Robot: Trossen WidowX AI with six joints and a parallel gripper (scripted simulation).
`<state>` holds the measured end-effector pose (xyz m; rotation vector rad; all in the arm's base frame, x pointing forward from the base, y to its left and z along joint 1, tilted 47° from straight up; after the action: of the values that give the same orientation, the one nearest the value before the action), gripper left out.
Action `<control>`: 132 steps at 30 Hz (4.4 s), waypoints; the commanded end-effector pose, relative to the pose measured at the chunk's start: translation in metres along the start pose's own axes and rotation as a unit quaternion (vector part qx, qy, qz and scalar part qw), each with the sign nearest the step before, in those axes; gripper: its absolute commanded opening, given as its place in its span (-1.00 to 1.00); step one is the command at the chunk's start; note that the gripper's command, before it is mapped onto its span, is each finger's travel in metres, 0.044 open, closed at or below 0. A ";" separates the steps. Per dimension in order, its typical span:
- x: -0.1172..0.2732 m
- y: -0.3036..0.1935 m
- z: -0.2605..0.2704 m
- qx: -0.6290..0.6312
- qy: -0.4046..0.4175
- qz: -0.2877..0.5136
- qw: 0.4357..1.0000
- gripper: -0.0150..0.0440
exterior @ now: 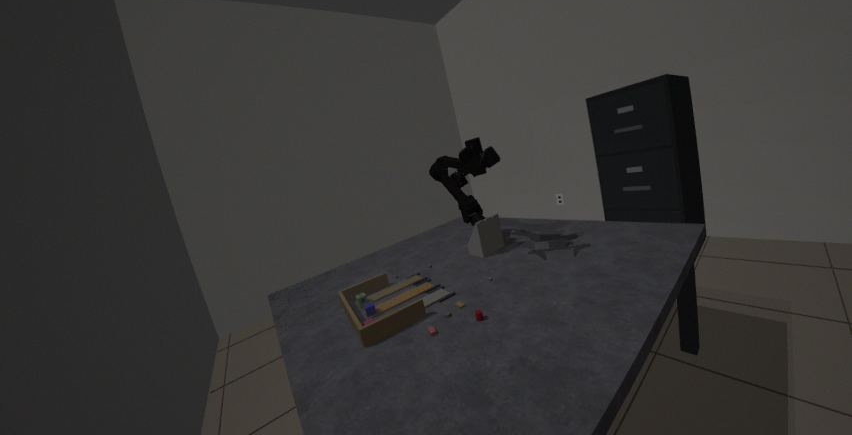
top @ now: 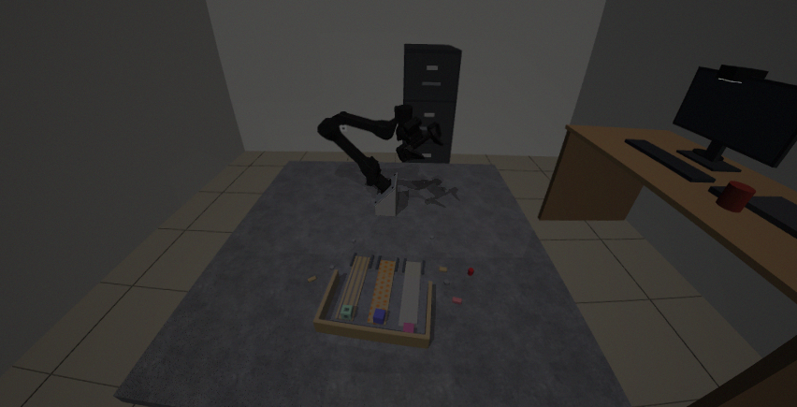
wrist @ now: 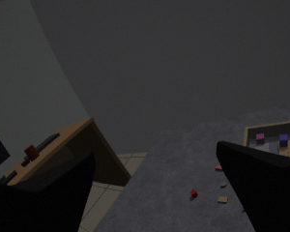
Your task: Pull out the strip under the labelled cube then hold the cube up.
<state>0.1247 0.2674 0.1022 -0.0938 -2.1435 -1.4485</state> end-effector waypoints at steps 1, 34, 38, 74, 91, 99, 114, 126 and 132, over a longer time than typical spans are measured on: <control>-0.032 -0.003 -0.052 0.040 -0.095 0.039 0.994 0.86; -0.123 -0.025 -0.264 0.023 -0.335 0.372 0.865 -0.03; -0.133 -0.029 -0.297 -0.023 -0.347 0.453 0.821 -0.38; -0.136 -0.061 -0.366 -0.103 -0.365 0.575 0.725 -0.49; -0.137 -0.086 -0.377 -0.102 -0.366 0.575 0.725 -0.49; -0.137 -0.098 -0.383 -0.102 -0.366 0.575 0.725 -0.49; -0.136 -0.103 -0.386 -0.101 -0.367 0.575 0.724 -0.49; -0.136 -0.103 -0.386 -0.101 -0.367 0.575 0.724 -0.49; -0.136 -0.104 -0.386 -0.101 -0.367 0.575 0.724 -0.49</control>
<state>0.3580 -0.0814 0.0563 -1.9674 -1.6709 -0.8434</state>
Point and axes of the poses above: the point midway between the two fingers, 35 mm back from their tips, its own x axis back along the fingers, its own z axis across the jaws, y = z × x, the point moved 8 cm from there along x, back along the fingers
